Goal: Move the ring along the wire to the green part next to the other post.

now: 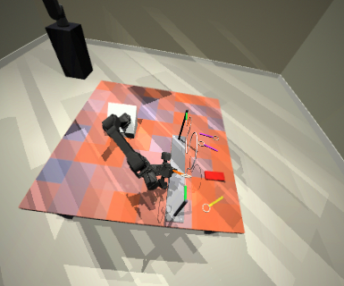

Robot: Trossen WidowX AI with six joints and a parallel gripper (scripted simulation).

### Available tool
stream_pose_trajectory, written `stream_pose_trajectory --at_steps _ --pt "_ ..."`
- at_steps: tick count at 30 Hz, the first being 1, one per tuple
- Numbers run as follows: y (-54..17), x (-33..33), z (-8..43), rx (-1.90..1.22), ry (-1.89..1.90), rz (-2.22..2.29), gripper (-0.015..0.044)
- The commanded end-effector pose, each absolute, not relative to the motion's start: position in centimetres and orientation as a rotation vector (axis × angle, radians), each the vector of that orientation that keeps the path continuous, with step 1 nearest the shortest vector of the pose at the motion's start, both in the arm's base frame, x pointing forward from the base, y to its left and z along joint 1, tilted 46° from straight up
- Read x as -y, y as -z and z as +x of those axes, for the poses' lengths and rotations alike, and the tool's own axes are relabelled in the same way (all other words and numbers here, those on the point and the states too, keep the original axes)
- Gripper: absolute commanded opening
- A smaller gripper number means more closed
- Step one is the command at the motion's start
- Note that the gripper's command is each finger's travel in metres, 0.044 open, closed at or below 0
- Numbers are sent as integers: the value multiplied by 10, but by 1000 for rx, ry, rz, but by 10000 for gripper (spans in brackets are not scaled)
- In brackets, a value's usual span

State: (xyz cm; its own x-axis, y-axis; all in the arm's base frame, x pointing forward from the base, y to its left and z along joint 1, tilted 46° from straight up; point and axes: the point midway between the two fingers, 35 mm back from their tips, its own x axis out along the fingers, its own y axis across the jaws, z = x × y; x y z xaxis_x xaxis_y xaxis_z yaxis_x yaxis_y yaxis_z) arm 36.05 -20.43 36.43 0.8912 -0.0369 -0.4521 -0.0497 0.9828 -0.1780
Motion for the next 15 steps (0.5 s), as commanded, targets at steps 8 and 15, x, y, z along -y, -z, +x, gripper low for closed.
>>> stream_pose_trajectory --at_steps 8,15 --pt "-364 167 359 -469 -81 41 -150" --pt "-366 148 358 -469 -118 171 -150"
